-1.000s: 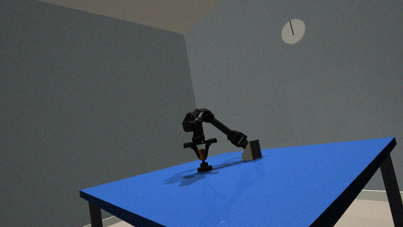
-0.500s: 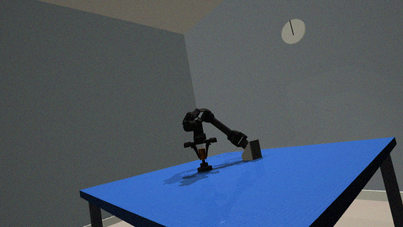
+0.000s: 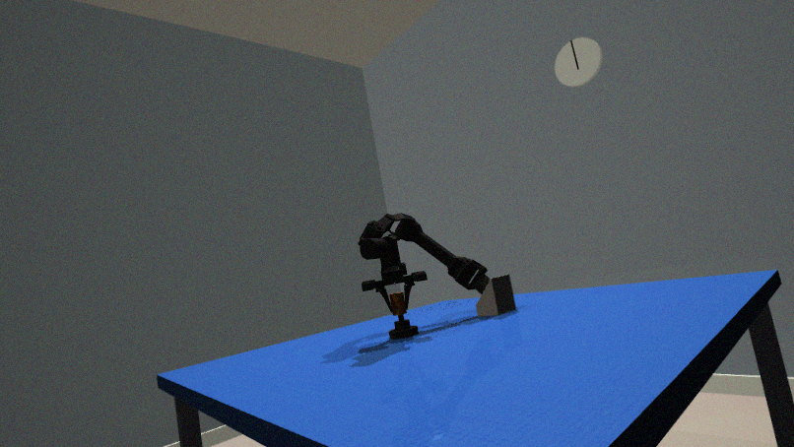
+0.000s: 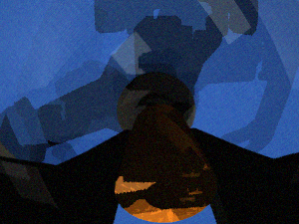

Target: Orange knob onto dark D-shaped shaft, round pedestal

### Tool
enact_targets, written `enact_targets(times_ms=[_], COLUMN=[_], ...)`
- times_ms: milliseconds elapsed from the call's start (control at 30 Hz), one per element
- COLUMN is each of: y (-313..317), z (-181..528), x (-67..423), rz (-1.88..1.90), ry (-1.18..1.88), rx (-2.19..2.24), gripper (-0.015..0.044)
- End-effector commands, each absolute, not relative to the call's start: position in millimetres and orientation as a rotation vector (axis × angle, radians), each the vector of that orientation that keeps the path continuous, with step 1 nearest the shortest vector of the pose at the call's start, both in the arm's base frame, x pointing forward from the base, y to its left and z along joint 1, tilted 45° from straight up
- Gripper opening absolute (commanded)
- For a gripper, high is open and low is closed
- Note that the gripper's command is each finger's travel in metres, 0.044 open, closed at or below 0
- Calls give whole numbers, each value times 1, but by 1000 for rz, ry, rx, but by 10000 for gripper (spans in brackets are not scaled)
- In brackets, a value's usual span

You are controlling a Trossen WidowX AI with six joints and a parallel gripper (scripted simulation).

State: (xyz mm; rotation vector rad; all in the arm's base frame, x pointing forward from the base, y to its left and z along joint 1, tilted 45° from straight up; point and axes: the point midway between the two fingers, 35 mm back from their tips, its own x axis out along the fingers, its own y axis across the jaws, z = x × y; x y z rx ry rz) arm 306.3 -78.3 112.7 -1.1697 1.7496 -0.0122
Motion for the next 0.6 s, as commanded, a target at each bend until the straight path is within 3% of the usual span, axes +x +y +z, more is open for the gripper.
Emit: enact_targets(times_ms=[0,567], y=[-79,-81], z=[112,113], x=[306,303], rz=[-9,-9], ry=[1750,1750], rx=[-1176,-1176], gripper=[0,0])
